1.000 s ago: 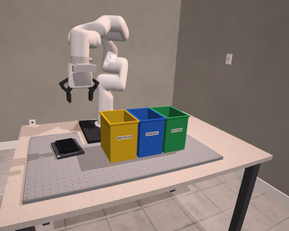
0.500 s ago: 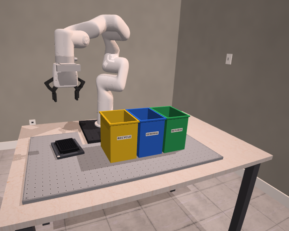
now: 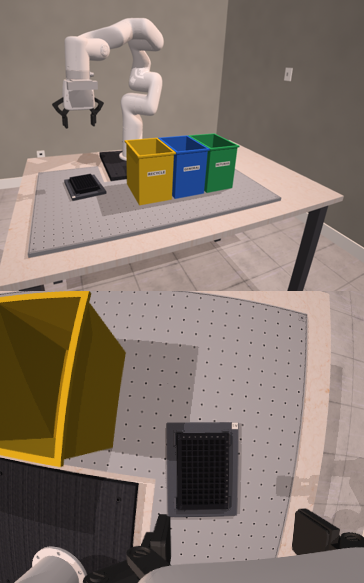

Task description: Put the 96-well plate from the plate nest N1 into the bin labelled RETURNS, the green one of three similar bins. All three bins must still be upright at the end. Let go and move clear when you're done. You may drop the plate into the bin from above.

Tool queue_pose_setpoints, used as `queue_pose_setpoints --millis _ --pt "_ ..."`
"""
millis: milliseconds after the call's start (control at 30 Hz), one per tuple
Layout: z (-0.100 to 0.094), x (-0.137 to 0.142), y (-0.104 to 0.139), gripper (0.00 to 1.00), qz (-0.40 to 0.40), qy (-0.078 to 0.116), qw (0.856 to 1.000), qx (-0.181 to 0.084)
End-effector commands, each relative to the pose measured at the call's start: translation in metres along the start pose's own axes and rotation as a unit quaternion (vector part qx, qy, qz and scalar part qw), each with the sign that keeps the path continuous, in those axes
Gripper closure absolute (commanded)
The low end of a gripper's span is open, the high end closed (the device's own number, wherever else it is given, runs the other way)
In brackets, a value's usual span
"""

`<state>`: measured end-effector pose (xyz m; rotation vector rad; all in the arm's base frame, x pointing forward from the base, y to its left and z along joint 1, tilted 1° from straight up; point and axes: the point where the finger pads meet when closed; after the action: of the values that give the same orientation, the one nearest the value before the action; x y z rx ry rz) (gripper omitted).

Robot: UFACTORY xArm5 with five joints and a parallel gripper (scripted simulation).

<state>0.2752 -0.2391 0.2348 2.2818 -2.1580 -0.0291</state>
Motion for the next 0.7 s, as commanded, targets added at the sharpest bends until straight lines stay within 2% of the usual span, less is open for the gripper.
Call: queue_pose_setpoints --millis 0,667 --pt "0.0 0.001 -0.001 0.0 0.0 0.001 1.0 0.001" --pt "0.03 0.0 -0.001 0.0 0.0 0.001 1.0 0.001"
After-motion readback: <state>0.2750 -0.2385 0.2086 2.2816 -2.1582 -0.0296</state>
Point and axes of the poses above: the point where the finger pads meet when closed, its own z axis out along the fingers, its own x axis across the jaws, y = z × x, and after that the axes turned 9 degrees about z, right-handed
